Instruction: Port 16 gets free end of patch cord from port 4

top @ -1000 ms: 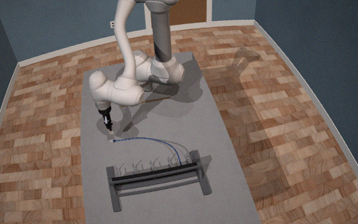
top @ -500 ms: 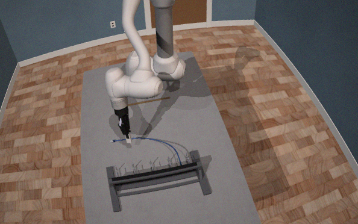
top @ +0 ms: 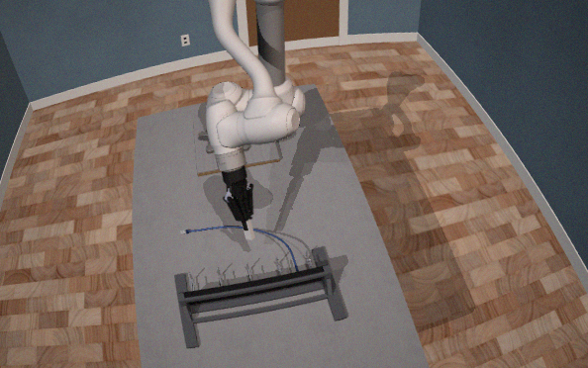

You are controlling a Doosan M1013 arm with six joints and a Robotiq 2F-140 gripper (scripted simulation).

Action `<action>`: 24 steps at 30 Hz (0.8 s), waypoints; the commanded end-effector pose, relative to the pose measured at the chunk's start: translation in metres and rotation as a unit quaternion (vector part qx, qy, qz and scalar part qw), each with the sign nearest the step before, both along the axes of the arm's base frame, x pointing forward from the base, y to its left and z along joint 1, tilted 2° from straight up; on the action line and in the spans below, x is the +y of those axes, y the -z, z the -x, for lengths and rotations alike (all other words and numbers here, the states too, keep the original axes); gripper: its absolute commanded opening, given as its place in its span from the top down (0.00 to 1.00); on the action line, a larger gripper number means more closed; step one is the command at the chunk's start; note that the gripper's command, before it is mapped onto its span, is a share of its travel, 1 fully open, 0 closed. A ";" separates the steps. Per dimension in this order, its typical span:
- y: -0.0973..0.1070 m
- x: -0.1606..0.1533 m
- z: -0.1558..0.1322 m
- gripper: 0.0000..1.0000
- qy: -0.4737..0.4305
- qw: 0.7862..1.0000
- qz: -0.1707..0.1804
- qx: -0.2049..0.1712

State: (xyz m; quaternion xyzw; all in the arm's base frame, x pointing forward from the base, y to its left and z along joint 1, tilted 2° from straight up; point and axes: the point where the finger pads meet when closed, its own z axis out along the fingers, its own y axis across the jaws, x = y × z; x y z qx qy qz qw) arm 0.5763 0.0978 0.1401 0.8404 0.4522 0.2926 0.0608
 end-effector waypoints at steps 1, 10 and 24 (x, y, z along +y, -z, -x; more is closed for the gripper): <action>-0.012 0.035 -0.005 1.00 0.062 0.996 -0.044 -0.034; -0.040 0.089 0.002 1.00 0.180 0.966 -0.164 -0.084; -0.065 0.121 0.024 1.00 0.288 0.907 -0.285 -0.116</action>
